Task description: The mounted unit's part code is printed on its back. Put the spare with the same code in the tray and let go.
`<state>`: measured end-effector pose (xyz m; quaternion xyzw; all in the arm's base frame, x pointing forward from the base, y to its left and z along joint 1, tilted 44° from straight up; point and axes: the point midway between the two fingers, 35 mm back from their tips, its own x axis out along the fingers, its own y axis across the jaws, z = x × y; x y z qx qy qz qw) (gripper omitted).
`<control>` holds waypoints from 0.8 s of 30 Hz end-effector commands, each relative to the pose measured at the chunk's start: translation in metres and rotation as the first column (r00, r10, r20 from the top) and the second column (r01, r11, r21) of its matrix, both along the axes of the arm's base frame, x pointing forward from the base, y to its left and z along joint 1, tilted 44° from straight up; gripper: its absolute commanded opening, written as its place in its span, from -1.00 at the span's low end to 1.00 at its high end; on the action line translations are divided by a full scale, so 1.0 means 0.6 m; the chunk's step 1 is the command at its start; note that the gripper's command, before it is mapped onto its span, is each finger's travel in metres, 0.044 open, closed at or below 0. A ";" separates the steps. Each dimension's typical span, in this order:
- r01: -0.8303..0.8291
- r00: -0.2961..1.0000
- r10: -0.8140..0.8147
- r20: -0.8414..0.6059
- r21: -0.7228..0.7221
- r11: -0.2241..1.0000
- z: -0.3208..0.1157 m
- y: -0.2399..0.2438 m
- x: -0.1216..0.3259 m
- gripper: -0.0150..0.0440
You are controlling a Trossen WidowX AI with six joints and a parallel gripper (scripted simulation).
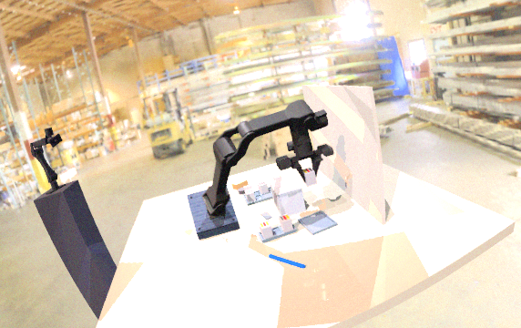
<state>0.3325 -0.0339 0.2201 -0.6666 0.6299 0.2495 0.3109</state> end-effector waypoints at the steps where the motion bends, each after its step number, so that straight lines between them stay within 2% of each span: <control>1: -0.005 1.000 0.005 0.000 -0.006 1.000 0.003 -0.006 0.001 -0.49; 24: -0.003 1.000 0.003 -0.004 -0.004 1.000 -0.021 -0.026 0.010 -0.49</control>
